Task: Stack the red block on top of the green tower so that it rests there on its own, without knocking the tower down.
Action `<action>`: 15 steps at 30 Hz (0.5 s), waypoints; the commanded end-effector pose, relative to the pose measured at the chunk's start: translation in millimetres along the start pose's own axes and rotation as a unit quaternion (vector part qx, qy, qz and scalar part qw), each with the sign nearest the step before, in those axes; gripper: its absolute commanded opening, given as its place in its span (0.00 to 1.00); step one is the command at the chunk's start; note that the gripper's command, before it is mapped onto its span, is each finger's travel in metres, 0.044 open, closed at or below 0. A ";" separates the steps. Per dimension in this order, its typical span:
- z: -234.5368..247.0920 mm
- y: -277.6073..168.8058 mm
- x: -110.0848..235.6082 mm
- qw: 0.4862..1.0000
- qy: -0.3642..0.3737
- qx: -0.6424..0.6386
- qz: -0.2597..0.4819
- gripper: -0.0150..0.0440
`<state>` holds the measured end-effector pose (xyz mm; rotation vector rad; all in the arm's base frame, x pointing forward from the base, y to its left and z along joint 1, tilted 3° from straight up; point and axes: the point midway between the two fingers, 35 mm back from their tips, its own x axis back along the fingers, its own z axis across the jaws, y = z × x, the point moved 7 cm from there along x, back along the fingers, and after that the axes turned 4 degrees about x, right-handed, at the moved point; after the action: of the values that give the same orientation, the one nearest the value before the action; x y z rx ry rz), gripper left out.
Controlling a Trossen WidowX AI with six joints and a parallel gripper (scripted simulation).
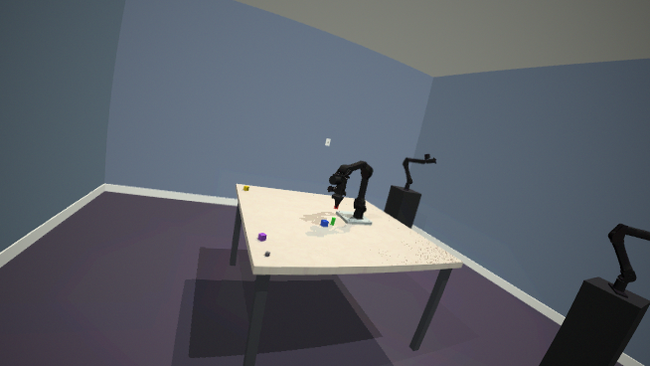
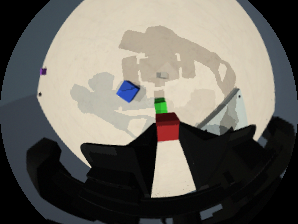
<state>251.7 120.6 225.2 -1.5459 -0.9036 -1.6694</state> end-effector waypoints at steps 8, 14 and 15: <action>0.6 -4.3 -30.5 1.000 0.003 -0.005 -0.001 0.25; 0.3 -4.3 -39.1 1.000 0.003 -0.005 -0.001 0.25; 0.4 -4.2 -41.3 1.000 0.003 -0.005 -0.001 0.25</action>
<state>251.0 123.9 190.5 -1.5371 -0.9011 -1.6844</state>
